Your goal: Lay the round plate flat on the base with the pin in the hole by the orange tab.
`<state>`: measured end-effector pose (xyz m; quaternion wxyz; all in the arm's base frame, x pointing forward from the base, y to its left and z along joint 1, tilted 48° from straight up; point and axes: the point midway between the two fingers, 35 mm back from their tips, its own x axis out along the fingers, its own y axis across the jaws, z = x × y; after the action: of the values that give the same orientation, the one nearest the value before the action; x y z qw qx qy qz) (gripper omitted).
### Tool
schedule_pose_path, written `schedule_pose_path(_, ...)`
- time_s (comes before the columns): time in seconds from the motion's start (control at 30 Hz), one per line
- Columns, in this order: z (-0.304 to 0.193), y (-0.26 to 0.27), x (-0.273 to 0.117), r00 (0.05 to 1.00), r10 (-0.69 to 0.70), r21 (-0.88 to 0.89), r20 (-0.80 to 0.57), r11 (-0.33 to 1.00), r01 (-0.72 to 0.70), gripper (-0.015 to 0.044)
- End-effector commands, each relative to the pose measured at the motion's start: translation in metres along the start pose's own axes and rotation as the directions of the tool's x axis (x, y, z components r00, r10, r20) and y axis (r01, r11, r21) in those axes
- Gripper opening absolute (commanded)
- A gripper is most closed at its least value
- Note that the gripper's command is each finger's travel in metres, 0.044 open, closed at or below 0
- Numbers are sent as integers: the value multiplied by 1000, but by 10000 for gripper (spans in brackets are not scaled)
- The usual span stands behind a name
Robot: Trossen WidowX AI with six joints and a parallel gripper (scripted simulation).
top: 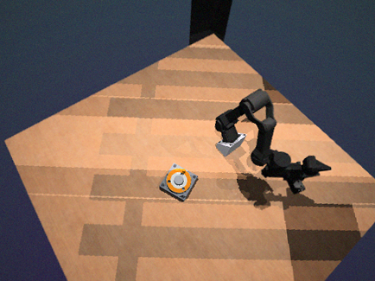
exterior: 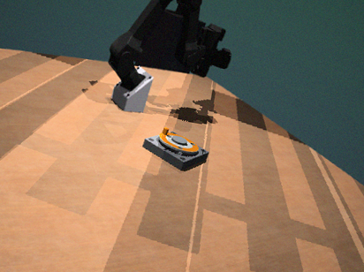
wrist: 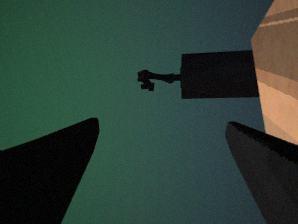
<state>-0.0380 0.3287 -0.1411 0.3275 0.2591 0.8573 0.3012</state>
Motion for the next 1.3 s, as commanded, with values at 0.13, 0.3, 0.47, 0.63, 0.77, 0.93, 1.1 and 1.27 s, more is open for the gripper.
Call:
schedule_pose_path(0.13,69,14,-28,953,-50,71,299,997,30,269)
schedule_pose_path(0.3,114,15,-67,857,-148,149,493,985,85,138)
schedule_pose_path(0.47,141,11,-112,744,-266,239,614,960,146,6)
schedule_pose_path(0.63,155,3,-154,630,-386,333,674,920,208,0)
schedule_pose_path(0.77,158,-4,-189,537,-485,412,690,874,259,0)
schedule_pose_path(0.93,155,-11,-234,422,-595,502,684,804,319,0)
schedule_pose_path(1.1,142,-19,-274,326,-693,586,643,719,374,0)
schedule_pose_path(1.27,117,-29,-322,220,-804,681,552,587,438,0)
